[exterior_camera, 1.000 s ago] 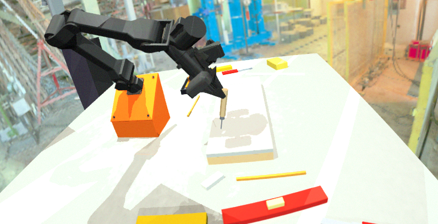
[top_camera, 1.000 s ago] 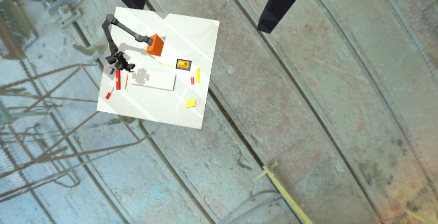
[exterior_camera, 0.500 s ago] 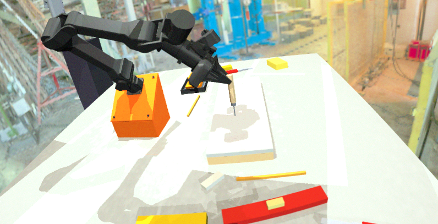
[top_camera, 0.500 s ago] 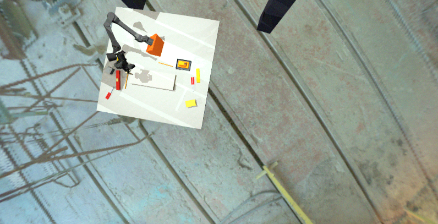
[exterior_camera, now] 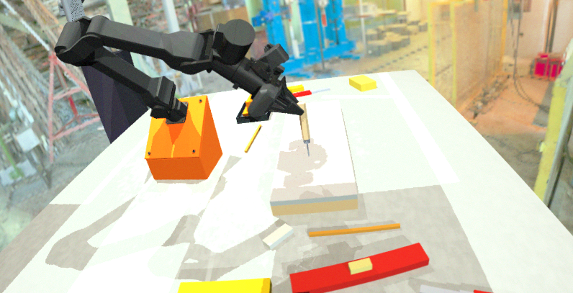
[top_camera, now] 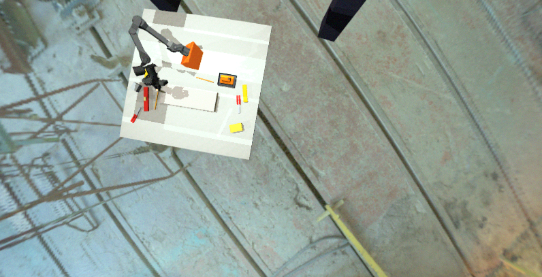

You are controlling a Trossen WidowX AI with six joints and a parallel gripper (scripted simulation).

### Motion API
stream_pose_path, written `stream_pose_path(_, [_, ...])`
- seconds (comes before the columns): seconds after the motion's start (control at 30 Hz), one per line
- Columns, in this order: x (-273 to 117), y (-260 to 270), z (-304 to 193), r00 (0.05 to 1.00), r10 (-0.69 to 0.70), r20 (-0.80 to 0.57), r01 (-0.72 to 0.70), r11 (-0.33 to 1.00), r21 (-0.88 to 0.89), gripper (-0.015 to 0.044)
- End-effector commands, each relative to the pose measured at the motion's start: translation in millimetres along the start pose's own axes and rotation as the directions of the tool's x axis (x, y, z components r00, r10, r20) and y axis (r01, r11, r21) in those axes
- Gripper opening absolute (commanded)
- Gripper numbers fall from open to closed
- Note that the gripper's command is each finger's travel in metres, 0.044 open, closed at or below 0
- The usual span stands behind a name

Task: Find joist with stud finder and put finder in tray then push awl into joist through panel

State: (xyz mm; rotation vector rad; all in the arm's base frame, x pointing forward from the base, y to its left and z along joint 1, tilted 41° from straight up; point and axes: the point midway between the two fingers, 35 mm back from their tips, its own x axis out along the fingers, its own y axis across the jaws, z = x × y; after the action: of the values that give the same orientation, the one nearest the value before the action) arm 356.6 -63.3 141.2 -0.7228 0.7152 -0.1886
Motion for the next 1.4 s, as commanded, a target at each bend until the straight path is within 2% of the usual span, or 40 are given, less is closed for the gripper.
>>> stream_pose_path(0.0, [3.4,2.5,-3.3,1.000,0.008,0.000,-0.008,1.000,-0.005,0.0000])
stream_pose_path(1.37, [34.0,2.3,-37.5,1.000,0.006,0.000,-0.006,1.000,-0.007,0.0000])
